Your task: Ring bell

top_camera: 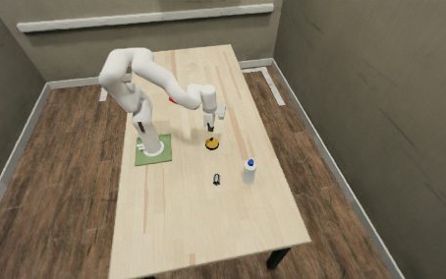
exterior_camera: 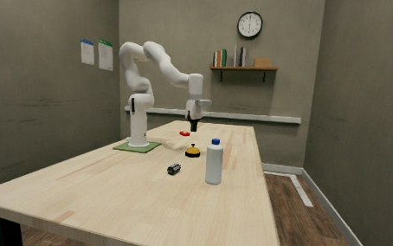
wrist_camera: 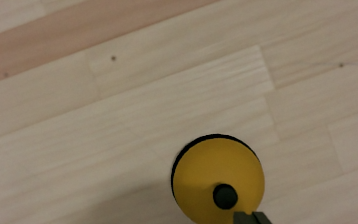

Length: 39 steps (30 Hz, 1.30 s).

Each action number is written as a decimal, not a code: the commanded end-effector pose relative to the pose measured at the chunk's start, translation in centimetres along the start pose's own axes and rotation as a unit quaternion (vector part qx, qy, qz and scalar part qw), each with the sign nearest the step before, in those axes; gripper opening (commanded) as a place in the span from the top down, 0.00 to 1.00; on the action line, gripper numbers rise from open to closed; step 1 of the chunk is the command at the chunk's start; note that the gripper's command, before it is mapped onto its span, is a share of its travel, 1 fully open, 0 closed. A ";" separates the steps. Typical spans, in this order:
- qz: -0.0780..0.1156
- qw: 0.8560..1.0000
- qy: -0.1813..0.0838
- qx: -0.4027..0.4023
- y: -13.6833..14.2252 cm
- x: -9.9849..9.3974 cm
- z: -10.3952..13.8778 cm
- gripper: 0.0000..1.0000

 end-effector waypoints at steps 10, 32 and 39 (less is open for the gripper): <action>-0.001 1.000 0.001 0.000 0.0 0.8 -0.1 1.00; -0.001 1.000 0.001 0.000 -0.1 3.9 -0.1 1.00; -0.001 1.000 0.001 0.000 -0.1 5.1 -0.1 1.00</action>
Point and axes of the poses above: the point where the finger pads meet when closed, its own x axis out along the fingers, its own y axis across the jaws, z = x × y, the point moved 2 cm from there along -x, back along the fingers, and after that the axes turned 6 degrees about x, right-handed, at the moved point
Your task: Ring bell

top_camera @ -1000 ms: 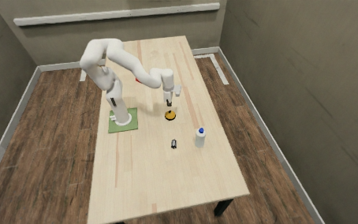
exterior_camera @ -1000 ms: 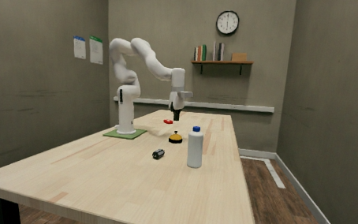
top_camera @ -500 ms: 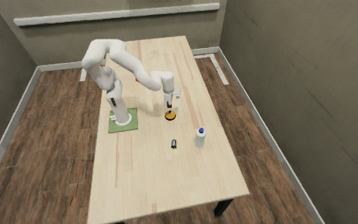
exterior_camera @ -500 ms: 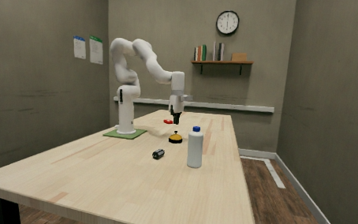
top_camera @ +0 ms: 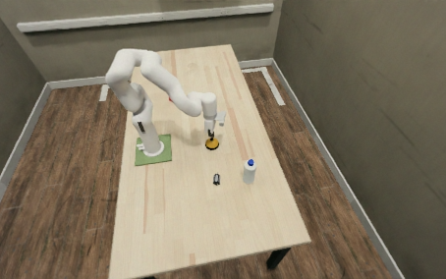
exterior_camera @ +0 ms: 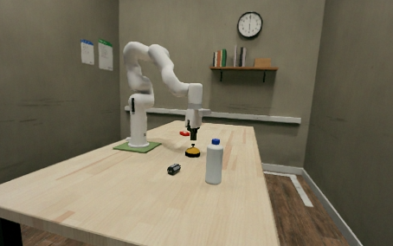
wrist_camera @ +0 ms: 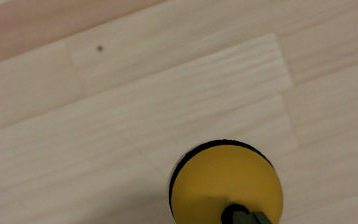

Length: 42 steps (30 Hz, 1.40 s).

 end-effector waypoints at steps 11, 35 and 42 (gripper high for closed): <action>-0.001 1.000 0.002 0.000 -0.1 1.1 -0.1 1.00; 0.000 1.000 0.001 0.000 -0.1 1.3 -0.1 1.00; 0.001 1.000 -0.002 0.000 -0.1 2.0 -0.1 1.00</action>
Point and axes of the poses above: the point where the finger pads meet when closed, its own x axis out along the fingers, its own y axis across the jaws, z = x × y, the point moved 2 cm from there along -x, back along the fingers, and after that the axes turned 6 degrees about x, right-handed, at the moved point
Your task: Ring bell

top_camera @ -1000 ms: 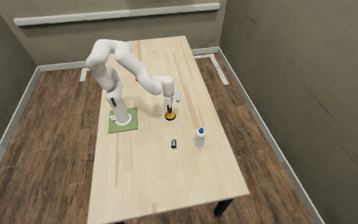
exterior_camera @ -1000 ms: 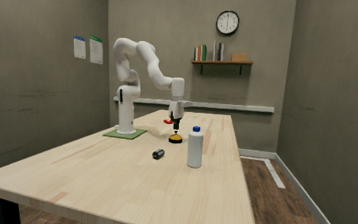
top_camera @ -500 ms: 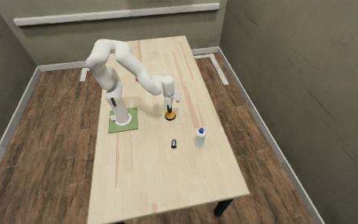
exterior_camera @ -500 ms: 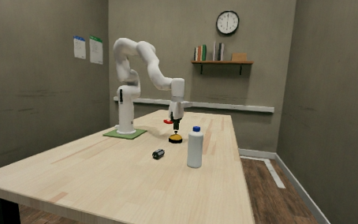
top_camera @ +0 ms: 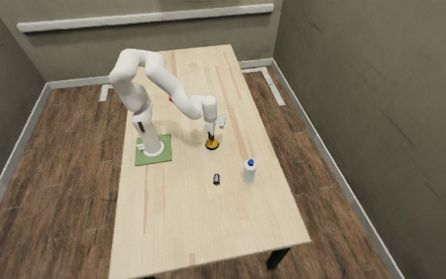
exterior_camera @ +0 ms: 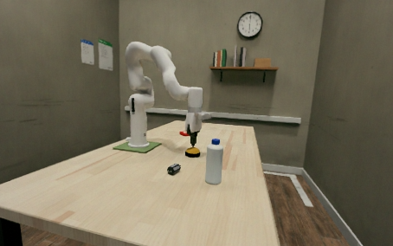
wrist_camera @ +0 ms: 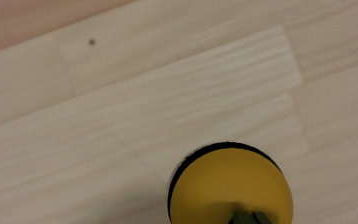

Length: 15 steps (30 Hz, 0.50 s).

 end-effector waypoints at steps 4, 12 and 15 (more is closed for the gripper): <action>0.000 1.000 0.000 0.000 0.0 0.2 -0.1 1.00; 0.000 1.000 0.000 0.000 0.0 0.3 -0.1 1.00; 0.000 1.000 0.000 0.000 0.0 0.3 -0.1 1.00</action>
Point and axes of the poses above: the point where the finger pads meet when closed, its own x axis out along the fingers, its own y axis across the jaws, z = x × y, the point moved 2 cm from there along -x, back along the fingers, and after that the axes turned 6 degrees about x, right-handed, at the moved point
